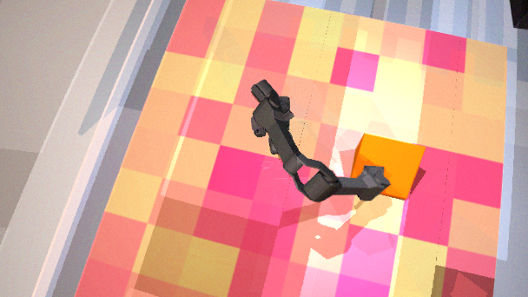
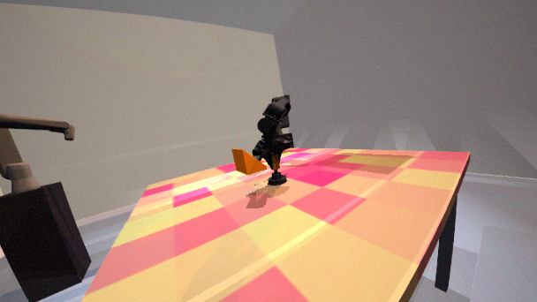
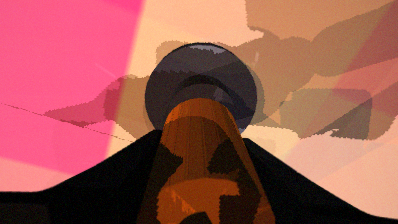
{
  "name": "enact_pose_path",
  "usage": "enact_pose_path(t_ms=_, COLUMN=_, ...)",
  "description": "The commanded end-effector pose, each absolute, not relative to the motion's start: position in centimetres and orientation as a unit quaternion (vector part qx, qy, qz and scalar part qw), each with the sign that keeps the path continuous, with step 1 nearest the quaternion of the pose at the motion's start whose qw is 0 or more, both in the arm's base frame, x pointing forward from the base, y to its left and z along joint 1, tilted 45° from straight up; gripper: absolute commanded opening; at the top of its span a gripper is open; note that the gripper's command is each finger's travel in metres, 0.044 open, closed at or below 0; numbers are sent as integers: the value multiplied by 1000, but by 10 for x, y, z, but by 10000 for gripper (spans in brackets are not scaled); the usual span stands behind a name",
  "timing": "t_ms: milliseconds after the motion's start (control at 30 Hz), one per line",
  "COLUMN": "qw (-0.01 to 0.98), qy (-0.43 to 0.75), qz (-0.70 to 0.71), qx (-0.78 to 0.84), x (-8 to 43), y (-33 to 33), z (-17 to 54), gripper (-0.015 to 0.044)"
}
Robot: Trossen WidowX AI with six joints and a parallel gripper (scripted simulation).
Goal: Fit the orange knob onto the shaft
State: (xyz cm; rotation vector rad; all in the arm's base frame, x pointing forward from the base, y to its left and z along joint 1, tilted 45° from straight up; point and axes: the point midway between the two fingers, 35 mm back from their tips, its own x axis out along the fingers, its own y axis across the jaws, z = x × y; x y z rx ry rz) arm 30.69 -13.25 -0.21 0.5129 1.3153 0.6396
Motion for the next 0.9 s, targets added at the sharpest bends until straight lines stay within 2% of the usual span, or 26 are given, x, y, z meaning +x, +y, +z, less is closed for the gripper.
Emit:
enact_pose_path(t_ms=0, qw=717, qy=592, qz=287, qx=230, x=310, y=-134, z=0, gripper=0)
enact_pose_path(t_ms=867, qw=717, qy=592, qz=287, qx=230, x=306, y=-134, z=-1, gripper=0)
